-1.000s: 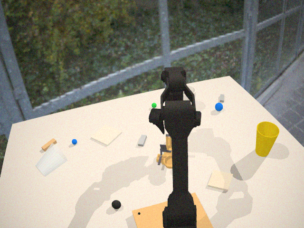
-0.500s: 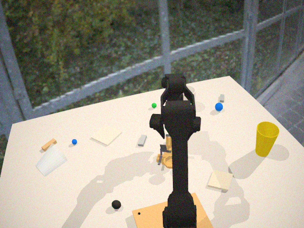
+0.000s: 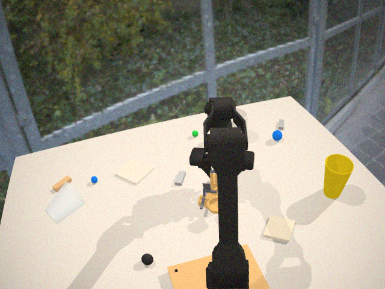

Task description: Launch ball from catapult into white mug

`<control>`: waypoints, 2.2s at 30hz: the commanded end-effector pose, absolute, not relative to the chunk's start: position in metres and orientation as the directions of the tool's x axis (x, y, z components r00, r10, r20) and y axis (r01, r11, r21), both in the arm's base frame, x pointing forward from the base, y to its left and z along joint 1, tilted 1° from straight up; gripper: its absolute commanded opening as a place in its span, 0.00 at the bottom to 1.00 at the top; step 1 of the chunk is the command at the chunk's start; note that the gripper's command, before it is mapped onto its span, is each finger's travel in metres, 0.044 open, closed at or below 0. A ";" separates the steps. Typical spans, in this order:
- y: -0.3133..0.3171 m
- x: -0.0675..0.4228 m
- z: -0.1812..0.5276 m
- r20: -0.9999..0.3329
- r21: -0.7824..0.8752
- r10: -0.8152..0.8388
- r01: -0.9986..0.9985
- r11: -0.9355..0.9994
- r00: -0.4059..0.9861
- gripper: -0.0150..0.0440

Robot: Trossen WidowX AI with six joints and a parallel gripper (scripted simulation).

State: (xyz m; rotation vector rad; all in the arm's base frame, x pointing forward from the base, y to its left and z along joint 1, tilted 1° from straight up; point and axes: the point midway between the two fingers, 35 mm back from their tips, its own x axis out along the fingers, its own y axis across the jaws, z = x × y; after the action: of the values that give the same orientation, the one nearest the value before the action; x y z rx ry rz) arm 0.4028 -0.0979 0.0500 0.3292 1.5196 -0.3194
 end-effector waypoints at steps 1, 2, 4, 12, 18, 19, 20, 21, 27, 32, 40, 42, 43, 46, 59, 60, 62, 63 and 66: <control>-0.098 0.403 0.051 -1.000 0.012 0.001 0.403 0.915 0.028 0.64; -0.098 0.403 0.051 -1.000 0.012 0.001 0.403 0.915 0.028 0.60; -0.098 0.403 0.051 -1.000 0.012 0.001 0.403 0.915 0.028 0.51; -0.098 0.403 0.061 -1.000 0.012 0.000 0.403 0.915 0.028 0.32; -0.098 0.401 0.100 -1.000 0.011 0.000 0.403 0.915 0.027 0.25; -0.098 0.401 0.100 -1.000 0.011 0.000 0.403 0.915 0.027 0.25; -0.098 0.401 0.100 -1.000 0.011 0.000 0.403 0.915 0.027 0.25; -0.099 0.402 0.099 -1.000 0.010 -0.001 0.405 0.914 0.026 0.25; -0.099 0.402 0.092 -1.000 0.010 -0.001 0.405 0.914 0.026 0.25; -0.099 0.403 0.084 -1.000 0.010 -0.001 0.405 0.914 0.026 0.25; -0.099 0.403 0.071 -1.000 0.010 -0.001 0.405 0.914 0.026 0.25; -0.099 0.403 0.067 -1.000 0.010 -0.001 0.406 0.914 0.026 0.25; -0.099 0.403 0.066 -1.000 0.010 -0.001 0.406 0.914 0.026 0.25; -0.099 0.403 0.061 -1.000 0.010 -0.001 0.406 0.914 0.026 0.25; -0.099 0.403 0.052 -1.000 0.010 0.001 0.404 0.914 0.021 0.25; -0.099 0.403 0.052 -1.000 0.010 0.001 0.404 0.914 0.021 0.25; -0.099 0.403 0.052 -1.000 0.010 0.001 0.404 0.914 0.021 0.34; -0.099 0.403 0.052 -1.000 0.010 0.001 0.404 0.914 0.021 0.39; -0.099 0.403 0.052 -1.000 0.010 0.001 0.404 0.914 0.021 0.52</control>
State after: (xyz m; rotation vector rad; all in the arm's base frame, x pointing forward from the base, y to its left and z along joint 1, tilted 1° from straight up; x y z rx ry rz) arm 0.4029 -0.0988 0.0507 0.3306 1.5268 -0.3217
